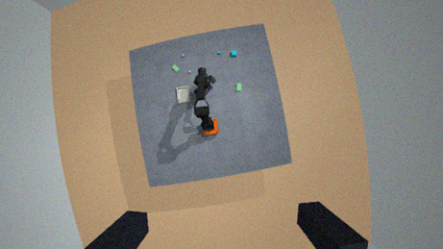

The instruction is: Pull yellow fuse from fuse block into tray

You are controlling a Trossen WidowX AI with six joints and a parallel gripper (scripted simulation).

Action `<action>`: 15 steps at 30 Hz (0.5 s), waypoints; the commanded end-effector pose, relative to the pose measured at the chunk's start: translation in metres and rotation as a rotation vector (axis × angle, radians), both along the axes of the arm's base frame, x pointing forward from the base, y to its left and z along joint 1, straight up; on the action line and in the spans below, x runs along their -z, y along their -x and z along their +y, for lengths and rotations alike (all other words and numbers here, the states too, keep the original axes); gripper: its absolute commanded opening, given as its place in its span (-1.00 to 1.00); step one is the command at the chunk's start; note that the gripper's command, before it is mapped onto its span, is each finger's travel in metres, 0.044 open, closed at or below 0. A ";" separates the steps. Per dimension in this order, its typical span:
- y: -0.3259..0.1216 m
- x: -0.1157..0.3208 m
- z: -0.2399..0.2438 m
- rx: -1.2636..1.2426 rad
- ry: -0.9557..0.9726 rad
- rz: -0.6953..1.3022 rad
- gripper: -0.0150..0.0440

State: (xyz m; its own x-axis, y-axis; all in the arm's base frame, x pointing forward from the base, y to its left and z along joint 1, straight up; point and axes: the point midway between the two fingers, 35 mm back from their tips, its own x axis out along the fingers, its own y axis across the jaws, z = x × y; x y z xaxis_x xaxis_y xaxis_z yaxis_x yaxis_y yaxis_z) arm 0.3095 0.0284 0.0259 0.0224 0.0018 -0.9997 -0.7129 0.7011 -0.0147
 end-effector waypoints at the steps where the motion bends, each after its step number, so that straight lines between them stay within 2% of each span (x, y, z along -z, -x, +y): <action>1: 0.000 -0.002 0.000 -0.002 0.002 -0.002 -0.49; 15: 0.000 -0.021 0.000 -0.003 0.002 -0.001 -0.49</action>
State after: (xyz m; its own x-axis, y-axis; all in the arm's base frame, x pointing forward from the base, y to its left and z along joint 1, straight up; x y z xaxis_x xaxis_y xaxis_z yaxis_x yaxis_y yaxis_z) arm 0.3081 0.0283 0.0412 0.0165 0.0012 -0.9999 -0.7131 0.7010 -0.0109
